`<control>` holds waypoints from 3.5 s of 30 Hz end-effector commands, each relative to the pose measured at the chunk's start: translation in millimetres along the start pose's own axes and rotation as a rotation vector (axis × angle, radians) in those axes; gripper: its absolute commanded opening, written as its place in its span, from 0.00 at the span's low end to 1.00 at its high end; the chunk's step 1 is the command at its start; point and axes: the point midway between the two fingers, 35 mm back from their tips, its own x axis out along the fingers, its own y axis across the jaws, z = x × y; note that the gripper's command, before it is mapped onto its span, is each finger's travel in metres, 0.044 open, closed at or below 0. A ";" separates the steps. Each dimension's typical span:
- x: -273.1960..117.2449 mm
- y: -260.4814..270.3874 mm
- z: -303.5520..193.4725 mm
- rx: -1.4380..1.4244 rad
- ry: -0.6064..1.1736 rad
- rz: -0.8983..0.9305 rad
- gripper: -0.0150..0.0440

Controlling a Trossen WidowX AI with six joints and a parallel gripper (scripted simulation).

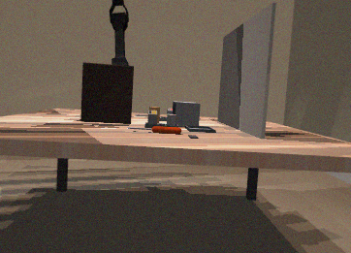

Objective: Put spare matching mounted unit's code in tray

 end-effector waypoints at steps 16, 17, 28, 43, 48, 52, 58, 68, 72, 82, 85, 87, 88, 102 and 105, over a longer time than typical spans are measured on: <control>82.3 -13.6 -44.3 0.195 -0.019 0.040 1.00; 94.9 -15.7 -55.1 0.243 -0.012 0.042 1.00; 214.1 17.3 -164.8 0.546 0.188 0.083 1.00; 298.0 145.9 -308.1 0.652 0.666 0.212 1.00; 300.4 214.5 -363.2 0.629 0.917 0.310 1.00; 287.8 270.4 -399.9 0.586 1.128 0.413 1.00; 248.1 348.4 -438.6 0.487 1.451 0.612 1.00; 227.4 375.3 -447.6 0.439 1.578 0.704 1.00; 227.4 375.3 -447.6 0.439 1.578 0.704 1.00; 218.5 388.4 -433.9 0.370 1.541 0.770 1.00; 196.9 414.0 -409.1 0.230 1.458 0.900 1.00; 179.9 430.1 -394.9 0.137 1.398 0.984 1.00; 170.7 437.8 -388.6 0.091 1.366 1.026 1.00; 14.3 510.6 -357.8 -0.536 0.819 1.540 1.00; -12.6 515.8 -363.4 -0.634 0.709 1.612 1.00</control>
